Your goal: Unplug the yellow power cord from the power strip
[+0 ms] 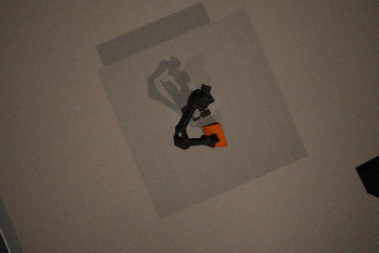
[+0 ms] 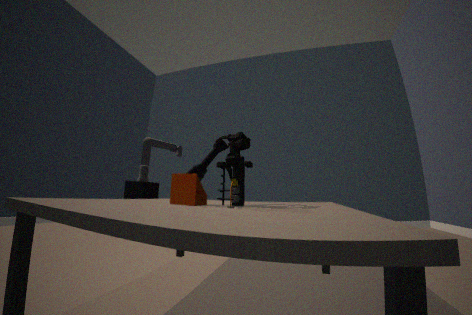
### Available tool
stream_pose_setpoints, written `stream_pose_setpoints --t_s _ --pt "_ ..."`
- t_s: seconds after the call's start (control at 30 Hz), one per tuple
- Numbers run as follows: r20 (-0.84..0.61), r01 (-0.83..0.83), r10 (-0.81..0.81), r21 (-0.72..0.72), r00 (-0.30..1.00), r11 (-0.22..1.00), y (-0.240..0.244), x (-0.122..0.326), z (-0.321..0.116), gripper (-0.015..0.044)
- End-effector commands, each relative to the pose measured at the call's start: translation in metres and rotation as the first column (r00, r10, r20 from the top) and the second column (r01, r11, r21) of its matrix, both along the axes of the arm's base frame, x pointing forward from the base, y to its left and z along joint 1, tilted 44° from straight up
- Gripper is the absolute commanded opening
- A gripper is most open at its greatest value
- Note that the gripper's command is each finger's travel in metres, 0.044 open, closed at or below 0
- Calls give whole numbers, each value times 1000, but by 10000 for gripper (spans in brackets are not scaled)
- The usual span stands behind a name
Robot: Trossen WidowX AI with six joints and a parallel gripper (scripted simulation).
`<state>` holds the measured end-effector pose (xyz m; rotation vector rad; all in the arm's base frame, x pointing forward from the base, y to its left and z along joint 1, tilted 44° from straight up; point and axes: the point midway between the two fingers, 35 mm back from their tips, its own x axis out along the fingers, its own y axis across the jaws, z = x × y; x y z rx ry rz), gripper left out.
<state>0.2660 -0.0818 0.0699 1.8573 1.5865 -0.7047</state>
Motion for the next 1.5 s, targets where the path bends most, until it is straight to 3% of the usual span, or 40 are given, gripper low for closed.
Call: stream_pose_setpoints --t_s 0.0,0.3,1.47 --pt "1 0 0 0 1000 1000 0 0 0 55" --pt "1 0 0 0 1000 1000 -1 0 0 0" --pt "-1 3 -3 -2 1000 1000 -43 -1 -32 0"
